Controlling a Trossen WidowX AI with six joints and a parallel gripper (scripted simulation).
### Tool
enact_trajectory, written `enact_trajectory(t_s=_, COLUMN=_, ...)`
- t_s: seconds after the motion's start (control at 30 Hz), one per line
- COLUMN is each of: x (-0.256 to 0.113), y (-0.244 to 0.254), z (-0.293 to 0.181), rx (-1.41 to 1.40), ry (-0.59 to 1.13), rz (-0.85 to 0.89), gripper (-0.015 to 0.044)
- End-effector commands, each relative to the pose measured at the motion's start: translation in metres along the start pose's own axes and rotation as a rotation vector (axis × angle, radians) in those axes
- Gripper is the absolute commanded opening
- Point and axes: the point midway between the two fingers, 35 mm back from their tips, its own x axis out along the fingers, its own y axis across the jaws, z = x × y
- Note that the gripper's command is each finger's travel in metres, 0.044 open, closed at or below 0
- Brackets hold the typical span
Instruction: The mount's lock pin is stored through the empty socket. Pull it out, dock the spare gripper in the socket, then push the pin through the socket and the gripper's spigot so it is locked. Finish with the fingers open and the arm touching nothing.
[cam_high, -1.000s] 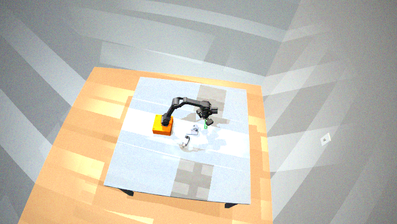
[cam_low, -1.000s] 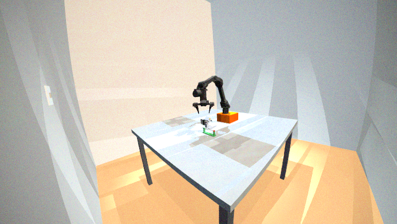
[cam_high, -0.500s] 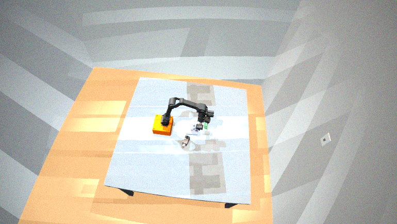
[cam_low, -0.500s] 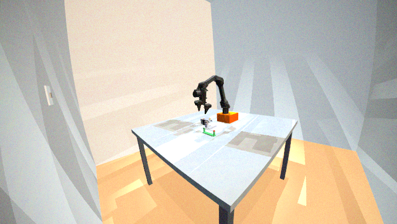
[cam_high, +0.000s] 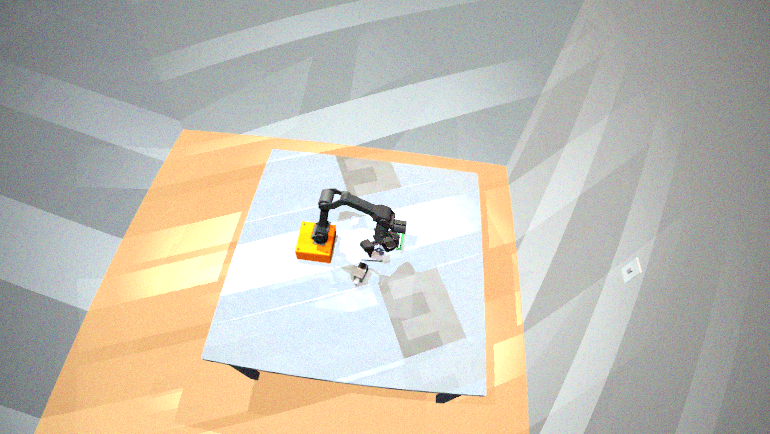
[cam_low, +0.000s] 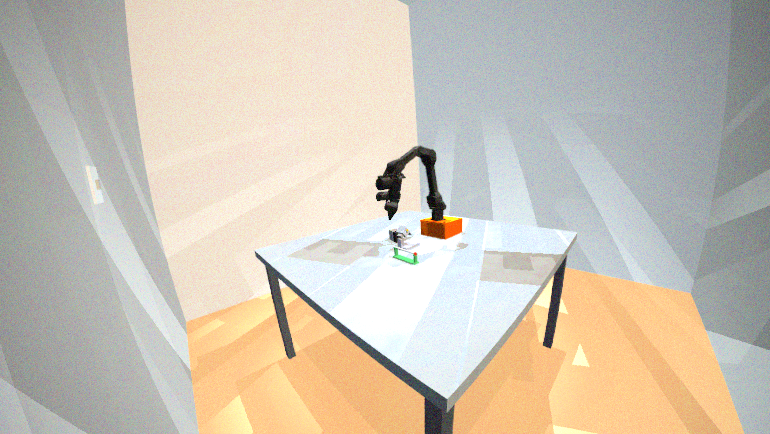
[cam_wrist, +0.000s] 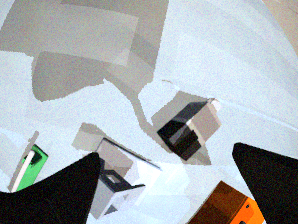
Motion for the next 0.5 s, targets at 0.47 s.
enact_trajectory(t_s=0.47, x=0.0292, y=-0.0761, z=-0.011, rx=0.955, ry=-0.167, rz=-0.153, gripper=0.044)
